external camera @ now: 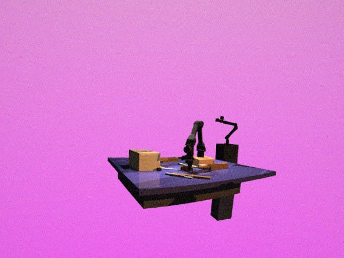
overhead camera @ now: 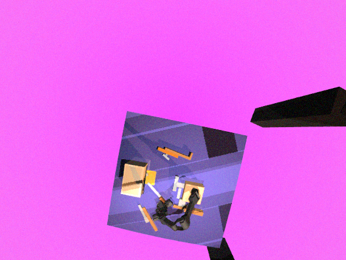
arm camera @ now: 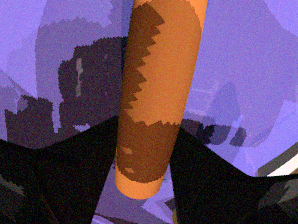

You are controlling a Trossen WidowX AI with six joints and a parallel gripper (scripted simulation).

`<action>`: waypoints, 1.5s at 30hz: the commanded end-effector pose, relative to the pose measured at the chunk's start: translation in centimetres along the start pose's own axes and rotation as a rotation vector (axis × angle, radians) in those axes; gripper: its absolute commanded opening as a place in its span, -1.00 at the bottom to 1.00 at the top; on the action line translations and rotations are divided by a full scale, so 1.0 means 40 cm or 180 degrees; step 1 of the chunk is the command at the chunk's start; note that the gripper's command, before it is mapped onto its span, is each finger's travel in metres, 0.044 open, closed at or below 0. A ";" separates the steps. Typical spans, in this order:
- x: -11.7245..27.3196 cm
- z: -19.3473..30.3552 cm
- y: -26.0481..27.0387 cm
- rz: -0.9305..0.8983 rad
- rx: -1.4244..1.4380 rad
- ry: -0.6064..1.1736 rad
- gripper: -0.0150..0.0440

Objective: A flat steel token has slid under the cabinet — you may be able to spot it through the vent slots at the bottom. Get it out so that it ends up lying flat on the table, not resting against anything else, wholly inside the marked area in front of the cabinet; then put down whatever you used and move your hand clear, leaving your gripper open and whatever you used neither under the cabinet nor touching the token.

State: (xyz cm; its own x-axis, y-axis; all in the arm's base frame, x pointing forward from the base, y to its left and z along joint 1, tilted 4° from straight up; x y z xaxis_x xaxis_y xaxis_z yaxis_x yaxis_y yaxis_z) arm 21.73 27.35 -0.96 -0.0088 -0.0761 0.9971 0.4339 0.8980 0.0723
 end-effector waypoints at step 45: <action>-0.004 -0.014 -0.005 -0.0005 -0.0007 0.0000 -0.49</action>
State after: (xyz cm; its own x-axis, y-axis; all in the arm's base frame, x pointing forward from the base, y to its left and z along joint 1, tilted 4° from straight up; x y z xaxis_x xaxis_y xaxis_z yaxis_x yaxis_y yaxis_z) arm 22.16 26.97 -1.13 -0.0097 -0.0784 0.9969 0.4359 0.8969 0.0748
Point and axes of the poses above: the point midway between the two fingers, 35 mm back from their tips, its own x axis back along the fingers, its own y axis across the jaws, z = x × y, the point moved 1 cm from there along x, back along the fingers, and after that the axes turned 1 degree about x, right-handed, at the moved point
